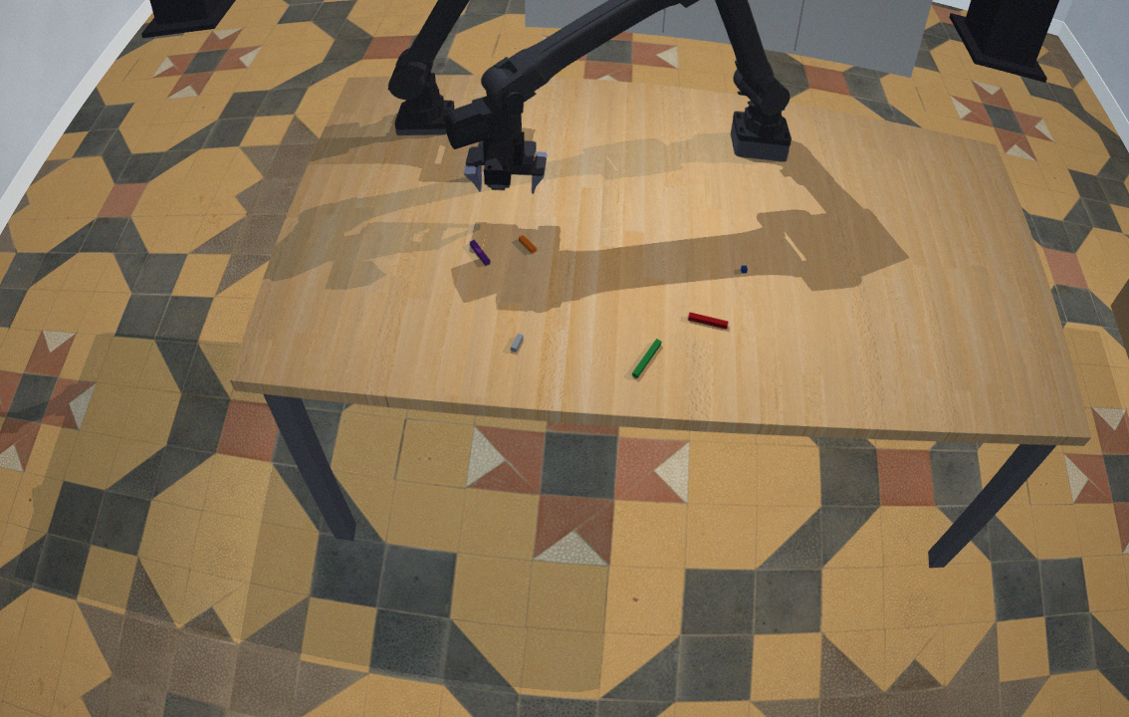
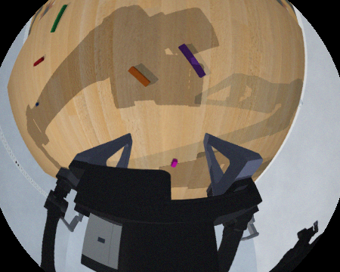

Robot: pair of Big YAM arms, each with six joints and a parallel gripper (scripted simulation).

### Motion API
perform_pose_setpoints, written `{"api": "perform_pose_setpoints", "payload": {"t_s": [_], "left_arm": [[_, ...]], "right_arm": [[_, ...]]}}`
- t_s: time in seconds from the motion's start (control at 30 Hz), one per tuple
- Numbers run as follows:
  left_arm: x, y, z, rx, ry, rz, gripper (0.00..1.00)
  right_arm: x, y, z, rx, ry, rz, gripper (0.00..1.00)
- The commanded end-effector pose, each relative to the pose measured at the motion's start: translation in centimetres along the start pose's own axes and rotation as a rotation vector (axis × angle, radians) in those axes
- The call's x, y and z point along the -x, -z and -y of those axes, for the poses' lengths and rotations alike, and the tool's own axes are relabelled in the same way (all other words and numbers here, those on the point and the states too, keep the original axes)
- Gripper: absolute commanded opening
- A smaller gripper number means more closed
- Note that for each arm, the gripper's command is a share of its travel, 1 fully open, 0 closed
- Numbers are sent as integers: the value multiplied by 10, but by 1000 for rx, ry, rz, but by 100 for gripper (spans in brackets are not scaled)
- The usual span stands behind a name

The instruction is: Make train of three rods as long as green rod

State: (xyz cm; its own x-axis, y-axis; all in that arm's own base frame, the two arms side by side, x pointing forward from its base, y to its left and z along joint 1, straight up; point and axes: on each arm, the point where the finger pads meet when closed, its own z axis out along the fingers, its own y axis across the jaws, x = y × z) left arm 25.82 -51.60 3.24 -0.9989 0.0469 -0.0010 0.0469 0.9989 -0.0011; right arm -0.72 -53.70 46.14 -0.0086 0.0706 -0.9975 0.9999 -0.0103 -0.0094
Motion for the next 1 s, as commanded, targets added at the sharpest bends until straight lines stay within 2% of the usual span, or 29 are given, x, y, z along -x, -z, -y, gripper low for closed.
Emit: {"api": "perform_pose_setpoints", "payload": {"t_s": [0.0,0.97], "left_arm": [[13,8,6,-22,-3,12,100],[9,8,8,-22,-9,12,100]], "right_arm": [[39,-5,6,-12,-10,70,100],[39,-5,6,-12,-10,70,100]]}}
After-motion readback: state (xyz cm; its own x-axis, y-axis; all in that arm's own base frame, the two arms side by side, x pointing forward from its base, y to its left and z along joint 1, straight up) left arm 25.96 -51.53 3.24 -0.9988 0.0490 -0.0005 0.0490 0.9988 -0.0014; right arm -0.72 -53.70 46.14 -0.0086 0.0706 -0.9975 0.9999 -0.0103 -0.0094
